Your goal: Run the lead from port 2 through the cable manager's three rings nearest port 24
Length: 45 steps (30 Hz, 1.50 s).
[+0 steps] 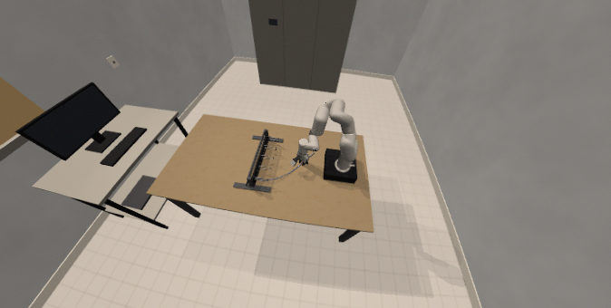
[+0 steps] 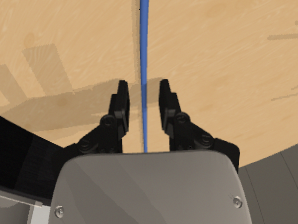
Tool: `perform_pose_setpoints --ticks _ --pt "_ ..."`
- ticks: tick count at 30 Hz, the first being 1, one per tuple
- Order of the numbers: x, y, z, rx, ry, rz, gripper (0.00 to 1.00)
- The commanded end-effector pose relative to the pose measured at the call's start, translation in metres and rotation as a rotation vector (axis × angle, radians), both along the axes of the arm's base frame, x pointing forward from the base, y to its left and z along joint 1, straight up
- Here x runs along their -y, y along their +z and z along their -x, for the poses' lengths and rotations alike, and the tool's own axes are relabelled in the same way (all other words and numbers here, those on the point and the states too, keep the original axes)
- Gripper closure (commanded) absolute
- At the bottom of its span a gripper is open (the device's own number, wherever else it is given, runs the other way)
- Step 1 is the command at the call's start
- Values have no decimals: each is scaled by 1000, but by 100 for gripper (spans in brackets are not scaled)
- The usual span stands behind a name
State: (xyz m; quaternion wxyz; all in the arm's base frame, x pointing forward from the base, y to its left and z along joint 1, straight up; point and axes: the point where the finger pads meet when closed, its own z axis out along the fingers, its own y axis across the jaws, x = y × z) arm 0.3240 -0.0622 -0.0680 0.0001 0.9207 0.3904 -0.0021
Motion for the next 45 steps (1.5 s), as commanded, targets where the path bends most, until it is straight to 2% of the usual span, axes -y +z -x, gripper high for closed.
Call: perform_pose_setpoints --ticks 1,30,31,45 --pt "0 0 -1 3 0 1 67" --pt "0 -1 -1 3 0 1 67" --pt "0 -1 -1 3 0 1 100" --pt "0 -1 -1 3 0 1 100"
